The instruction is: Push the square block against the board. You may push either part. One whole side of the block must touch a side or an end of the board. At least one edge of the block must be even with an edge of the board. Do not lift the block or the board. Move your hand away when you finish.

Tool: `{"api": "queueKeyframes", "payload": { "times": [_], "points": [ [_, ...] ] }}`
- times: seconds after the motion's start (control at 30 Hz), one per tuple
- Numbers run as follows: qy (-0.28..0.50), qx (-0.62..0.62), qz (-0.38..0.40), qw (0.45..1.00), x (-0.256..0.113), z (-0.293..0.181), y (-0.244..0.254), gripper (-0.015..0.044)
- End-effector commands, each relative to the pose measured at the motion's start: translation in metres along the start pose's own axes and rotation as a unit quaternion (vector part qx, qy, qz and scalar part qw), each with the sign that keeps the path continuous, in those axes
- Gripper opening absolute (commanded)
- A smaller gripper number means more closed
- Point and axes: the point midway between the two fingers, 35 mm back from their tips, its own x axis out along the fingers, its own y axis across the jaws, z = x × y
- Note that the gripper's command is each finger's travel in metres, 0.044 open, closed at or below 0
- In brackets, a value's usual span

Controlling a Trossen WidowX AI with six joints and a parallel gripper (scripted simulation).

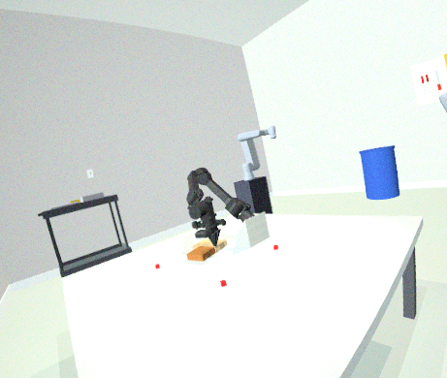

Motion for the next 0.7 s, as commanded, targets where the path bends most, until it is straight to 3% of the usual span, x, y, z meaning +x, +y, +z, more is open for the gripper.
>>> {"api": "queueKeyframes", "payload": {
  "times": [0.0, 0.67],
  "points": [
    [-0.001, -0.052, 0.004, 0.999, -0.003, 0.009, 0.009, 0.0000],
    [0.001, -0.382, 0.006, 0.924, -0.006, 0.055, 0.040, 0.0000]
  ]
}}
